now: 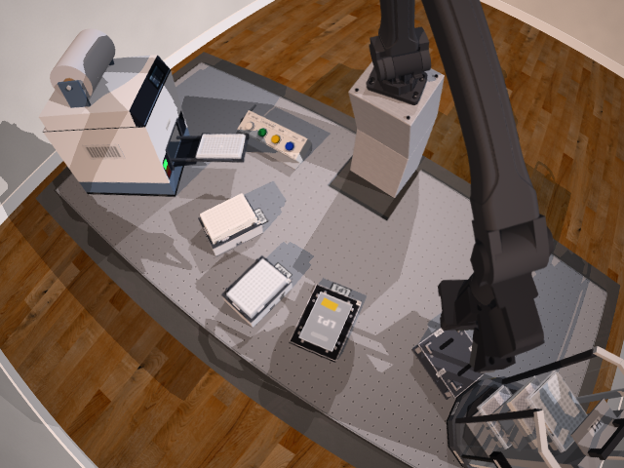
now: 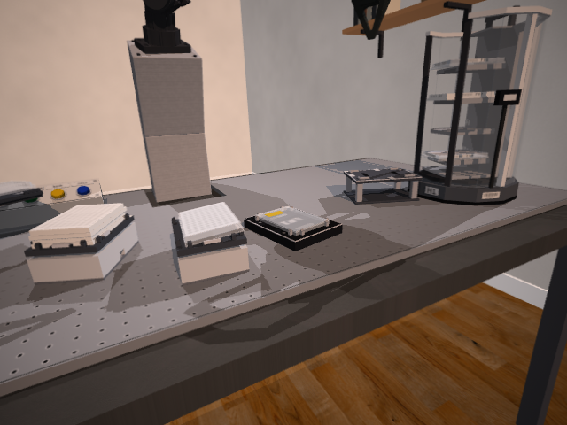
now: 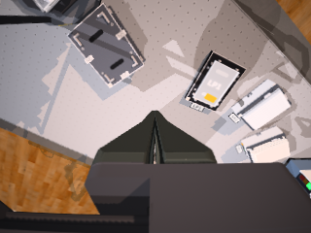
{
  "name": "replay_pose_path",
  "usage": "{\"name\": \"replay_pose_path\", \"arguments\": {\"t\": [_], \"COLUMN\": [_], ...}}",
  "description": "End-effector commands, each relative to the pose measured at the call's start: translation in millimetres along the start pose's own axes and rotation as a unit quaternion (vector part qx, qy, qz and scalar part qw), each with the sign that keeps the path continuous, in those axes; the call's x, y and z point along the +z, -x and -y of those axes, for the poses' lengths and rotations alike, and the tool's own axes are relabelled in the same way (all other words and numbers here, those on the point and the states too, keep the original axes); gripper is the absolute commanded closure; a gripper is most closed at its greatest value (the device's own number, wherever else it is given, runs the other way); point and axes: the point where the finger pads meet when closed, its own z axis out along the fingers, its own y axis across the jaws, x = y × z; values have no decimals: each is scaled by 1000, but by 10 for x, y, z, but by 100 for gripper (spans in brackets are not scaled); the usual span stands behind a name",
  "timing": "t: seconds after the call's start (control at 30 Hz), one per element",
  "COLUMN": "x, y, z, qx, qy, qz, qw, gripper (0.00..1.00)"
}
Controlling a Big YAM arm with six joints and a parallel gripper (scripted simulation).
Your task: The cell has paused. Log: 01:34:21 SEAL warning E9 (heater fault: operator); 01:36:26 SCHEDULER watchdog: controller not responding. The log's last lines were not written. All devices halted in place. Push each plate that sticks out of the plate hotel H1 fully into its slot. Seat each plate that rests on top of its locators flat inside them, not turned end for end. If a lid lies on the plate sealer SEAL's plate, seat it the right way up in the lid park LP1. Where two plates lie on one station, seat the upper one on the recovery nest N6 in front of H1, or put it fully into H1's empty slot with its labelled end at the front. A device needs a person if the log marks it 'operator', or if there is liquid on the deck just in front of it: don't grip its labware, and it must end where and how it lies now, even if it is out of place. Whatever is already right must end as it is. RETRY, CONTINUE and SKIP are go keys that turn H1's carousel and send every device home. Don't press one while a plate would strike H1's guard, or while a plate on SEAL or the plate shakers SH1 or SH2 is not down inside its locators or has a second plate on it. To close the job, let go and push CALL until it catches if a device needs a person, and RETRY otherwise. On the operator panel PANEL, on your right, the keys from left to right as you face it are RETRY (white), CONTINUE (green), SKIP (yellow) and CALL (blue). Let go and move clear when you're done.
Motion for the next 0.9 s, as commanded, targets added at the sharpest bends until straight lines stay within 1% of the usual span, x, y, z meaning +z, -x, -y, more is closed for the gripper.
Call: {"name": "replay_pose_path", "arguments": {"t": [0.0, 0.03, 0.1, 0.13, 0.23, 0.27, 0.3, 0.4, 0.47, 0.53, 0.6, 0.67, 0.7, 0.73, 0.87], "x": [-67, -138, -138, -126, -115, -134, -137, -104, -43, -115, -119, -119, -150, -129, -122], "y": [163, 187, 187, 4, -20, 30, 40, 2, -17, 10, 11, 11, 160, 26, -43], "z": [124, 175, 175, 226, 325, 359, 392, 485, 537, 620, 687, 687, 697, 754, 876], "qx": [43, 45, 45, 42, 30, 32, 33, 32, 30, 32, 32, 32, 32, 61, 127], "qy": [-3, -2, -2, -4, -4, -3, -3, -4, -5, -4, -4, -4, -3, -4, -6], "qz": [-16, -8, -8, -18, -20, -13, -11, -14, -20, -11, -10, -10, 0, -6, -7], "qw": [999, 999, 999, 999, 999, 999, 999, 999, 999, 999, 999, 999, 999, 998, 992], "gripper": [100, 100, 100, 100, 100, 100, 100, 100, 100, 100, 100, 100, 100, 100, 100]}}
